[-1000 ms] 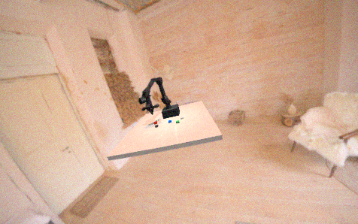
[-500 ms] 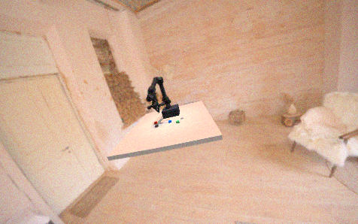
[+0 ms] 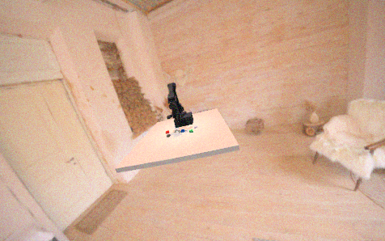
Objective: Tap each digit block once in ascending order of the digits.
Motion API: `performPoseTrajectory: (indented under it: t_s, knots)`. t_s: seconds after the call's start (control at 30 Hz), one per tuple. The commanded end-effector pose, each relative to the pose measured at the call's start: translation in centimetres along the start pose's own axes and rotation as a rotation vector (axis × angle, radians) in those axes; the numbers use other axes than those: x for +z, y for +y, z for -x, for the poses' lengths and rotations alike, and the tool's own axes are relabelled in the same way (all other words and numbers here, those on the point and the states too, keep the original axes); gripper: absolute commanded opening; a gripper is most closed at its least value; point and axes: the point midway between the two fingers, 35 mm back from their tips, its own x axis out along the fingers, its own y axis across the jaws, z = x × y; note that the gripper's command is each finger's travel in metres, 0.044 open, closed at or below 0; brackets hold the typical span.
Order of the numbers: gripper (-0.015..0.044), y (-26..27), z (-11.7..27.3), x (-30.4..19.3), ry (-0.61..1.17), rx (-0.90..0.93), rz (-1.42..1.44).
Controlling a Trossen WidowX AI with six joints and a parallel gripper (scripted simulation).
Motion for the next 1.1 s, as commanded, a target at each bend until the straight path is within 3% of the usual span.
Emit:
performPoseTrajectory:
  t_s: [0.0,1.07]
  knots:
    - [0.002,0.1,-5.0,-1.5,0.046,-0.007,-0.004]
    - [0.002,0.0,-8.0,-1.7,0.046,-0.007,-0.004]
